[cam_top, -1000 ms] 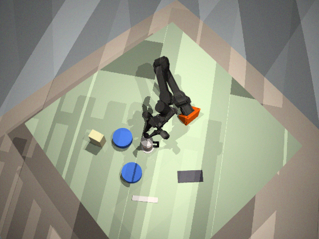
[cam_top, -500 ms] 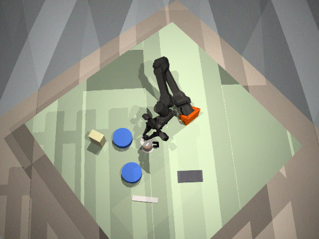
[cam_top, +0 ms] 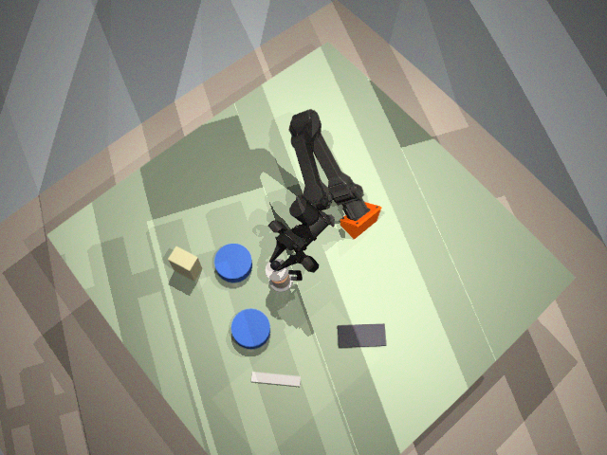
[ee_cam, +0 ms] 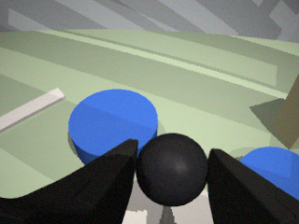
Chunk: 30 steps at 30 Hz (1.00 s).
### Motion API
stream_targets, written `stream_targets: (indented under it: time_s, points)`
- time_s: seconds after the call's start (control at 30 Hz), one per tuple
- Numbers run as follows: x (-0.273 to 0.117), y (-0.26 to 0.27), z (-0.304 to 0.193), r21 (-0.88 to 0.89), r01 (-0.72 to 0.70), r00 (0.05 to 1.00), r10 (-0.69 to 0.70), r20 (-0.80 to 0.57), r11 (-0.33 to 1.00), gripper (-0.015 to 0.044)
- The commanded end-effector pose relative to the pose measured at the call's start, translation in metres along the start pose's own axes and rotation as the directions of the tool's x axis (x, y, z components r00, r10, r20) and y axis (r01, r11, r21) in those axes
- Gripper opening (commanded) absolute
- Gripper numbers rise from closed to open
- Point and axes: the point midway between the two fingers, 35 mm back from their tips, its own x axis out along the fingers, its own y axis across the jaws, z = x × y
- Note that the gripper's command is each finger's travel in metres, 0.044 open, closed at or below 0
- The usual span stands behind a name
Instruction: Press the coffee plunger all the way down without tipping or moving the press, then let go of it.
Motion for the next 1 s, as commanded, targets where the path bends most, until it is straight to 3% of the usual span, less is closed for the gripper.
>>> stream_targets:
  time_s: [0.0,0.97]
  points:
    - [0.01,-0.0014,-0.0253,-0.056,0.016,0.998,-0.02,-0.066,0.998,0.0116]
    - [0.0134,0.0027,-0.0216,-0.055,0.018,0.998,-0.021,-0.066,0.998,0.0116]
